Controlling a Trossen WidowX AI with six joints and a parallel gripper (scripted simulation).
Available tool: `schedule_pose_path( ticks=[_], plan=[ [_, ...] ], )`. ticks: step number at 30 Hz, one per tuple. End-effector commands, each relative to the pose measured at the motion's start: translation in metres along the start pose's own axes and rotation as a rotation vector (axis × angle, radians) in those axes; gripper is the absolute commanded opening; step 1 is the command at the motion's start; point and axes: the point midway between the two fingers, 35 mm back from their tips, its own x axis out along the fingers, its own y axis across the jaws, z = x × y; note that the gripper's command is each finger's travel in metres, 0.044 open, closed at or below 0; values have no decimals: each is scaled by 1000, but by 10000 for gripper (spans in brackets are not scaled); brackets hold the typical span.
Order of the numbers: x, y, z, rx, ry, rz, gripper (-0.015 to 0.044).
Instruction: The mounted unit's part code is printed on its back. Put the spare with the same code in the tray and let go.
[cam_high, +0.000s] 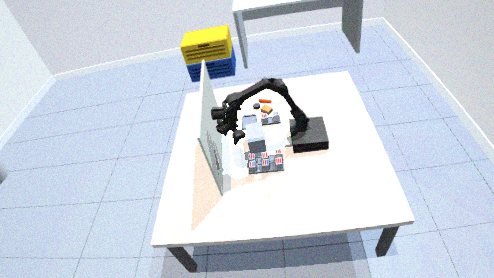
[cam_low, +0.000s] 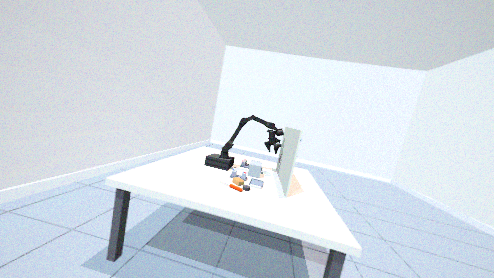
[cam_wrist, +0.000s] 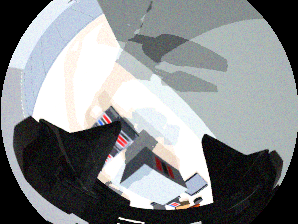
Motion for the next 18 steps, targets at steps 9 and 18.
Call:
schedule_pose_path(
  ticks=[9, 18],
  plan=[
    [-32, -82, -99, 588, 278, -12, 440],
    [-32, -82, -99, 588, 278, -12, 440]
  ],
)
